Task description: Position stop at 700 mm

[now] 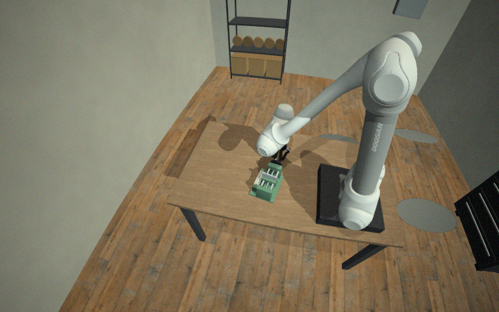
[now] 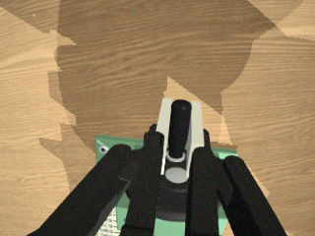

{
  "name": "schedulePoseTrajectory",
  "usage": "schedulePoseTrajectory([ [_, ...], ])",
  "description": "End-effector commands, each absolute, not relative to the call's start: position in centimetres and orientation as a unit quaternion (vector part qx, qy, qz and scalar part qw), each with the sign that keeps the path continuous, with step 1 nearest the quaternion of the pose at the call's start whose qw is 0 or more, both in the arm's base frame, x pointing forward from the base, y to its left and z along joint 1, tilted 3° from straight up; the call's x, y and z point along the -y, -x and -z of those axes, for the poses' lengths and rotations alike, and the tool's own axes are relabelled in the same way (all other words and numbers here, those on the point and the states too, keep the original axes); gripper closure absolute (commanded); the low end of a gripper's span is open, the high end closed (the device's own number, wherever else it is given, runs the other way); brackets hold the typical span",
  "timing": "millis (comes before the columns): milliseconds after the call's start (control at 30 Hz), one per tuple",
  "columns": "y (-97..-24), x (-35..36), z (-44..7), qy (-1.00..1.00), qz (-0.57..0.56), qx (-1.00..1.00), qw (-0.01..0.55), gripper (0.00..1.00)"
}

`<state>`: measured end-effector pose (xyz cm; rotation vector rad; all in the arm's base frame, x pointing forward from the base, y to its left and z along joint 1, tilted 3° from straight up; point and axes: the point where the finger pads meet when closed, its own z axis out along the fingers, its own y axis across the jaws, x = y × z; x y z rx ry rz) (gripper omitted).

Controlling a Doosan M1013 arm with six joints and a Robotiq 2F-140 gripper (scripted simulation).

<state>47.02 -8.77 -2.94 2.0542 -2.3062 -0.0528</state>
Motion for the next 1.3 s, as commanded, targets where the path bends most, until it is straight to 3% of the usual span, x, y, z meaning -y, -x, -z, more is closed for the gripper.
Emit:
schedulePoseTrajectory([
  [0,-47.2,8.8,2.9,-0.665,0.016,0.746,0.026,0.96],
  [1267,-48.5,8.9,2.4,-0.665,0.016,0.746,0.026,0.96],
])
